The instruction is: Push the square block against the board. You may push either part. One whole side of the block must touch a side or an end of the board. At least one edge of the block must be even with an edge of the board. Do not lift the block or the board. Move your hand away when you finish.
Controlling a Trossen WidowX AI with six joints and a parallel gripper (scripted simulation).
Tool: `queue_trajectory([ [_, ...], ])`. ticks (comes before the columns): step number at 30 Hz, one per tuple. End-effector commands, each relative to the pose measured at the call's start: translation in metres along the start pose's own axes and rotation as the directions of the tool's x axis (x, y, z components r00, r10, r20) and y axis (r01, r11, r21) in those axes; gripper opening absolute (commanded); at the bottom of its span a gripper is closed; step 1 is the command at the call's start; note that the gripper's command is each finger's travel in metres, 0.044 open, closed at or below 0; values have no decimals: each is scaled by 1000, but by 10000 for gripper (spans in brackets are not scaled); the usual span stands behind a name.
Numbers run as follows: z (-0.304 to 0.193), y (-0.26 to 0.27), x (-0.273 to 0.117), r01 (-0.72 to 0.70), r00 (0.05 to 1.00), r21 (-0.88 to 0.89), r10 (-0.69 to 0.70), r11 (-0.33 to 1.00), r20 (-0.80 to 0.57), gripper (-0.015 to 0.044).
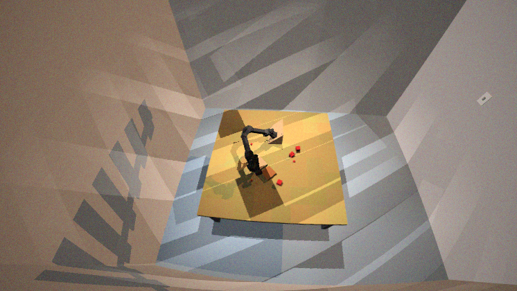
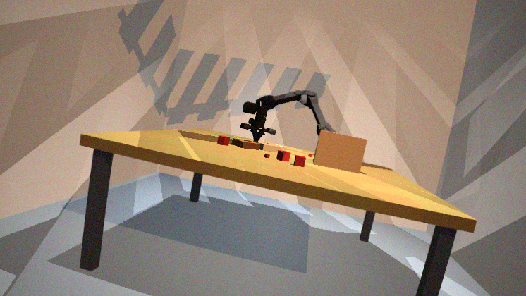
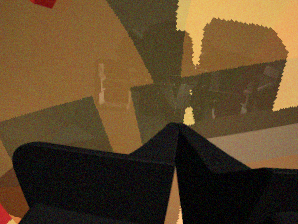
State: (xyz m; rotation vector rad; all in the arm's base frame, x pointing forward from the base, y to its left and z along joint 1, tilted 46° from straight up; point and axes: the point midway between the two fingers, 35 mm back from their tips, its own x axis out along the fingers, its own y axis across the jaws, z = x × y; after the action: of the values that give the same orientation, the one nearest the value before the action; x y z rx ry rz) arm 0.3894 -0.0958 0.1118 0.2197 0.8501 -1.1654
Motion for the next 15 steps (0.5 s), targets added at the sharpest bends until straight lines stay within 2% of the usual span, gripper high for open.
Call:
queue_trajectory([
  [1,-11,-4,4,10,1000,-2,-10,1000,-16,0],
  [15,-2,-2,4,9,1000,-2,-9,1000,-15,0],
])
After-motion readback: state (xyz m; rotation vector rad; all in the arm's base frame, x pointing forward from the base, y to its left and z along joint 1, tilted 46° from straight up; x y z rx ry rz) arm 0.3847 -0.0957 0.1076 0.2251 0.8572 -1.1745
